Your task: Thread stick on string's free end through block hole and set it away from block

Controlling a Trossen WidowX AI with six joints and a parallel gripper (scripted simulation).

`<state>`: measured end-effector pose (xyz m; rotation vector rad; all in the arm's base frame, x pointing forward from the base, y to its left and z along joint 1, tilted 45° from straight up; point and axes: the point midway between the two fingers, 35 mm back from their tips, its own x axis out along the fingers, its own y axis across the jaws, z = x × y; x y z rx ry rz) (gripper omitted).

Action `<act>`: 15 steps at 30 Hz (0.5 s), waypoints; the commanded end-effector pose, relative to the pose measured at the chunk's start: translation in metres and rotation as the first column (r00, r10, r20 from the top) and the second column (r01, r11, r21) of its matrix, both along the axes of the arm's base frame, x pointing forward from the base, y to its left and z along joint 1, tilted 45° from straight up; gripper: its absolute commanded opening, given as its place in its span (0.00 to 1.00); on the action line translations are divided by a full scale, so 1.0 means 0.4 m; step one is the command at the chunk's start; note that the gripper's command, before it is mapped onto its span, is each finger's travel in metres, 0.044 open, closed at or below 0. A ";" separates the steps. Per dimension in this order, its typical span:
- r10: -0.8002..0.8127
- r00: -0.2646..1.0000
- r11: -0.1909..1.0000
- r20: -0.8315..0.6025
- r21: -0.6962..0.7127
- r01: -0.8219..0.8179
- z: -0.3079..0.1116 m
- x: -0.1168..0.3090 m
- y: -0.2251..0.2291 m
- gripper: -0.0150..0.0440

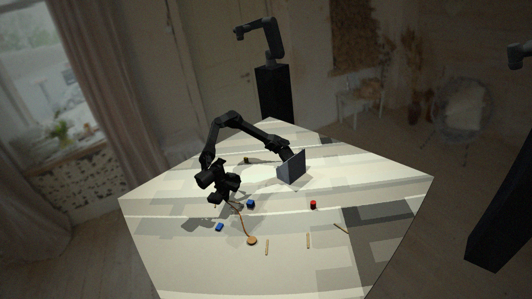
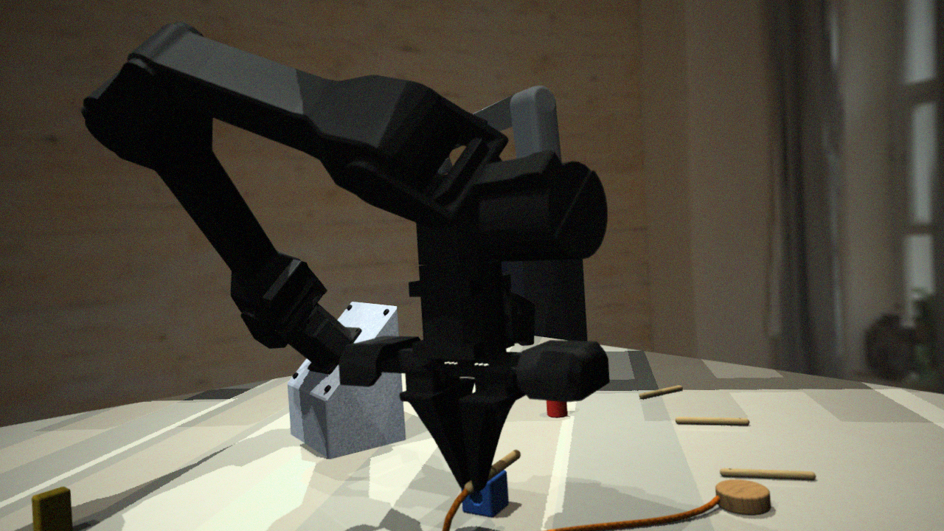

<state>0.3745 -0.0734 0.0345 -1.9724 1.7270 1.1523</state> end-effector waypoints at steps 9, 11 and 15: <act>0.002 1.000 1.000 0.005 -0.002 -0.002 0.030 0.021 -0.026 0.25; 0.002 1.000 1.000 0.005 -0.002 -0.002 0.034 0.023 -0.030 0.25; 0.002 1.000 1.000 0.005 -0.003 -0.002 0.043 0.028 -0.039 0.25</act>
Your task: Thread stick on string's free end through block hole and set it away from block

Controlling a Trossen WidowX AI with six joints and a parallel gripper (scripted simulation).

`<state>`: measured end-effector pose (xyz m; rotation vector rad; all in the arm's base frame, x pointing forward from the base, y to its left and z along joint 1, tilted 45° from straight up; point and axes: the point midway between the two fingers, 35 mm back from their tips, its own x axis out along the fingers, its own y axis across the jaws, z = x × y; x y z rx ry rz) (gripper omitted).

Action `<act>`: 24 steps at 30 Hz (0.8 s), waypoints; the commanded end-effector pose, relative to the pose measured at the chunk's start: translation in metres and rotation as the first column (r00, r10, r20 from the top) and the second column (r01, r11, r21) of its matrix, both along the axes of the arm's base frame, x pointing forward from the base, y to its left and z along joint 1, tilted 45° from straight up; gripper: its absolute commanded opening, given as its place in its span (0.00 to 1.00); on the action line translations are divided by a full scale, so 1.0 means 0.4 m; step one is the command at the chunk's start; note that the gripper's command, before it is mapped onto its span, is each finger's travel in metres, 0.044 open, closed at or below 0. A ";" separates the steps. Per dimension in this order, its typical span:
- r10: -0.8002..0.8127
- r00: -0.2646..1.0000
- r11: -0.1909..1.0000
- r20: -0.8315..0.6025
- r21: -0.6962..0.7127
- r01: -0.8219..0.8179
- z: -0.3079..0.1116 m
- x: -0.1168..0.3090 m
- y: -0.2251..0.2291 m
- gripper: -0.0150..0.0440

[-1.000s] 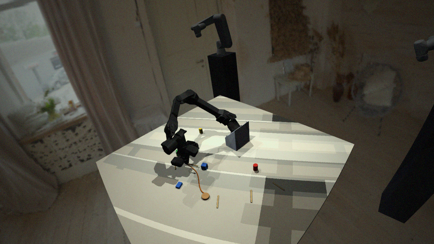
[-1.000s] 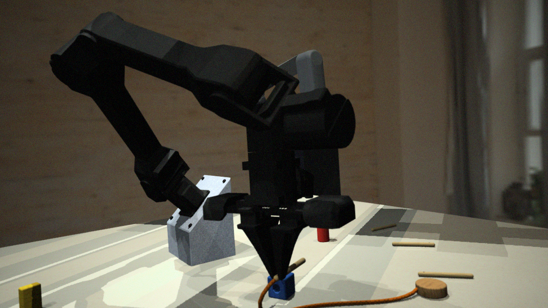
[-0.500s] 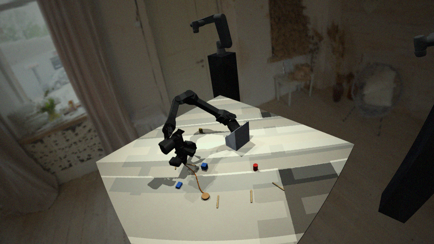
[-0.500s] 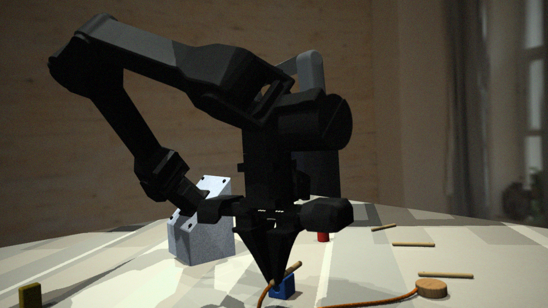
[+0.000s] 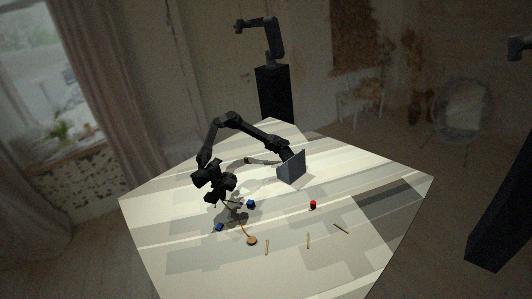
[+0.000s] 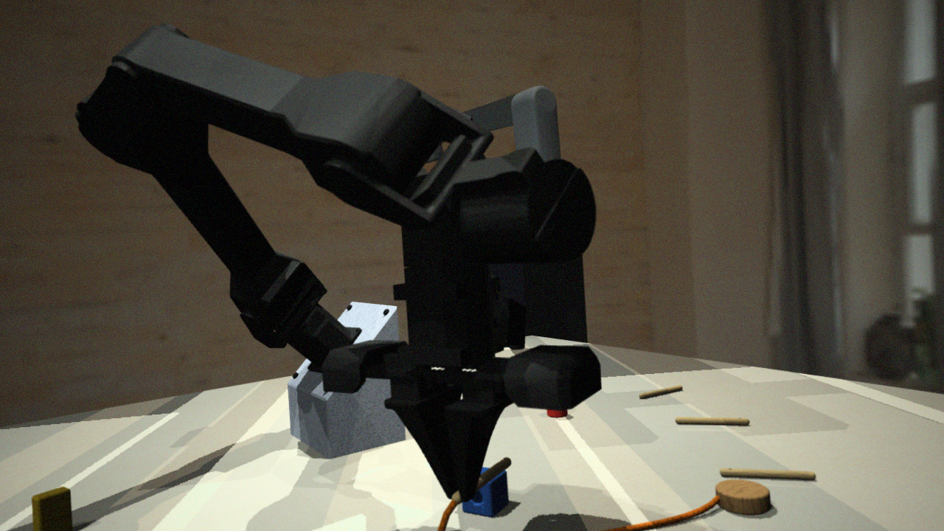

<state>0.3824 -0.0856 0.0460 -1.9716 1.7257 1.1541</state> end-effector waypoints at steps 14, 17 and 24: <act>0.002 1.000 1.000 0.006 -0.006 -0.002 0.044 0.024 -0.039 0.25; 0.002 1.000 1.000 0.006 -0.006 -0.002 0.050 0.027 -0.046 0.25; 0.002 1.000 1.000 0.008 -0.011 -0.002 0.066 0.033 -0.062 0.25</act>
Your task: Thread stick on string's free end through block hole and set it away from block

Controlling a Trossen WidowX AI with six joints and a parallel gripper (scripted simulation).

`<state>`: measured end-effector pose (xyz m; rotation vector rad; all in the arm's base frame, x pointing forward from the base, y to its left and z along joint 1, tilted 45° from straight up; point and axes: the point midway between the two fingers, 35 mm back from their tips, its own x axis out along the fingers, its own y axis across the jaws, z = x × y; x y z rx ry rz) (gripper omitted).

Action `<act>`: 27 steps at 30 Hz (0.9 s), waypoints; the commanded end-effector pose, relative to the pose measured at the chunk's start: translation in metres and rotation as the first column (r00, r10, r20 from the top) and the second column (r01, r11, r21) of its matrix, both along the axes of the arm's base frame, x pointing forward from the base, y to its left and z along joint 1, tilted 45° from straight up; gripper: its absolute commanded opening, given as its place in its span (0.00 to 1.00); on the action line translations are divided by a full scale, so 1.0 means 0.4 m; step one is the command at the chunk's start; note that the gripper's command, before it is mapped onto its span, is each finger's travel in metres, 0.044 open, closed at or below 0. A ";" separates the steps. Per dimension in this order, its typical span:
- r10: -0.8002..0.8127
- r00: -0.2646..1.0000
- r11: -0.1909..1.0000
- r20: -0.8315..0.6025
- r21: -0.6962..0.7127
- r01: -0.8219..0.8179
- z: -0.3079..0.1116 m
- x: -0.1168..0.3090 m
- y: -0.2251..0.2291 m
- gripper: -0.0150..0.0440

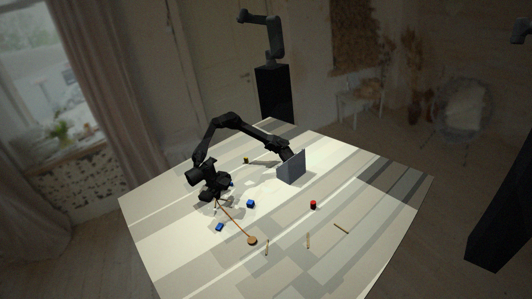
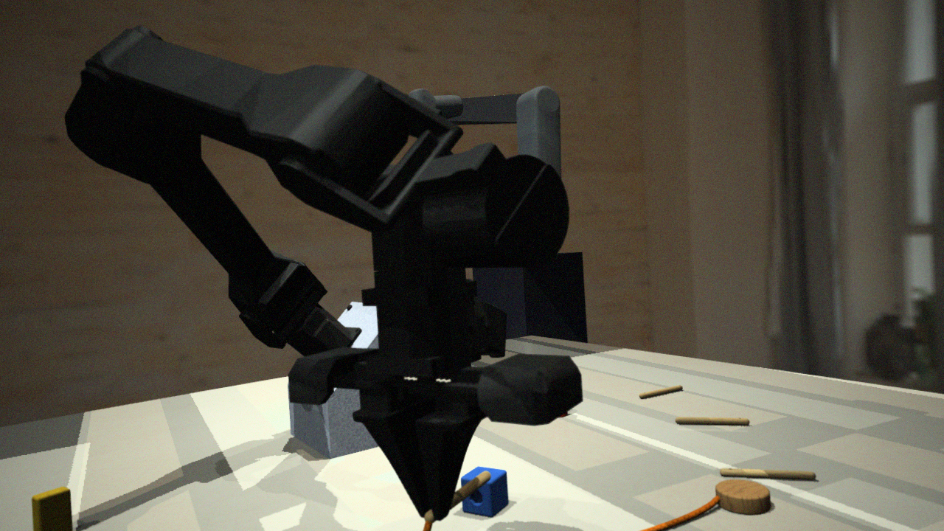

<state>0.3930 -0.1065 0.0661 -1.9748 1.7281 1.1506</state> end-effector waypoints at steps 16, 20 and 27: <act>0.002 1.000 1.000 0.008 -0.012 -0.002 0.015 -0.003 -0.028 0.25; 0.002 1.000 1.000 0.007 -0.011 -0.002 0.008 -0.011 -0.033 0.25; 0.002 1.000 1.000 0.007 -0.011 -0.002 -0.003 -0.027 -0.042 0.25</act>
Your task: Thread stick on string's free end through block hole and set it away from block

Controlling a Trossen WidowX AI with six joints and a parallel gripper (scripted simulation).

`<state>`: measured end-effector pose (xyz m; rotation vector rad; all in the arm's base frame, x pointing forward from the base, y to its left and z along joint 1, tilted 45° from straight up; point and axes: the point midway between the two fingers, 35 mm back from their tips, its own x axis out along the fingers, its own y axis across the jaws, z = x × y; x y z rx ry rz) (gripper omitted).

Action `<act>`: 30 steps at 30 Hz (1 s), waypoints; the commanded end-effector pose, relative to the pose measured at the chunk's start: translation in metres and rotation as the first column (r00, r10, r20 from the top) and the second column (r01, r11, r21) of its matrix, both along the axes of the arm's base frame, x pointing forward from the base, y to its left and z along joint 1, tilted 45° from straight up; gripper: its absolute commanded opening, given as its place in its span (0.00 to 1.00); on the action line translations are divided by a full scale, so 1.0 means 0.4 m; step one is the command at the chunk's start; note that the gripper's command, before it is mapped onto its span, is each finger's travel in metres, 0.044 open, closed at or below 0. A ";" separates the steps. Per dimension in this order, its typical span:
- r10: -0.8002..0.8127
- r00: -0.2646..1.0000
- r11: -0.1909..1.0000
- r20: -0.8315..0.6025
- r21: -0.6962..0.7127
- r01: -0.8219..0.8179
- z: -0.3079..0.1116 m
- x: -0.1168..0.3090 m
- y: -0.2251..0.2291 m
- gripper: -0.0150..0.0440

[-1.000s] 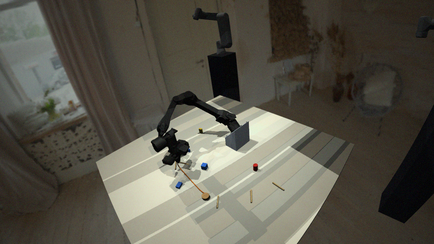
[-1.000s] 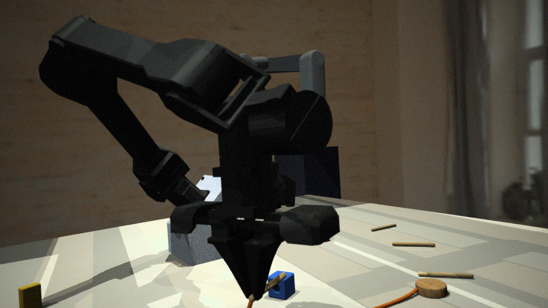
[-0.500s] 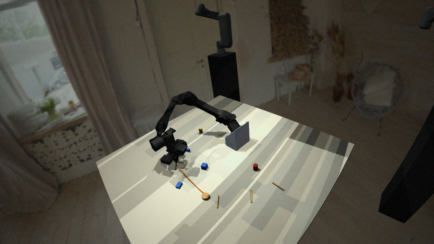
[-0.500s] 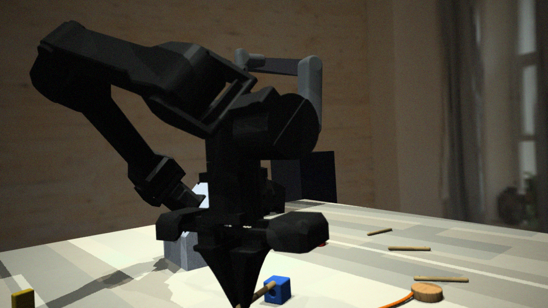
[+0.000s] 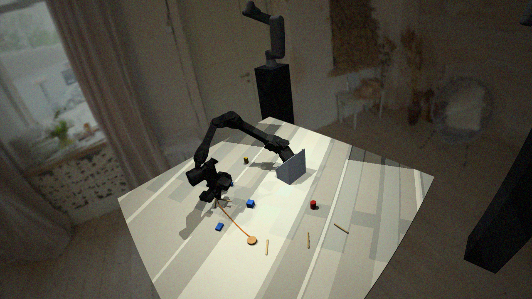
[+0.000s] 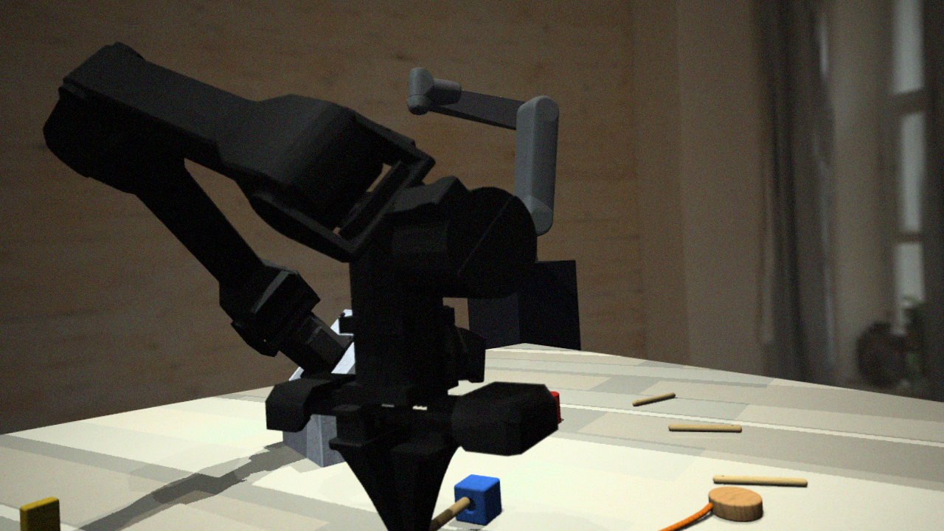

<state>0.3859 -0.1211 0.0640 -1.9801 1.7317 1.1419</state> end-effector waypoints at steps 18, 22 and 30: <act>0.001 1.000 1.000 0.001 -0.004 -0.001 -0.028 -0.052 -0.028 0.25; 0.001 1.000 1.000 0.001 -0.004 -0.001 -0.034 -0.062 -0.032 0.25; 0.001 1.000 1.000 0.000 -0.004 -0.001 -0.047 -0.083 -0.041 0.25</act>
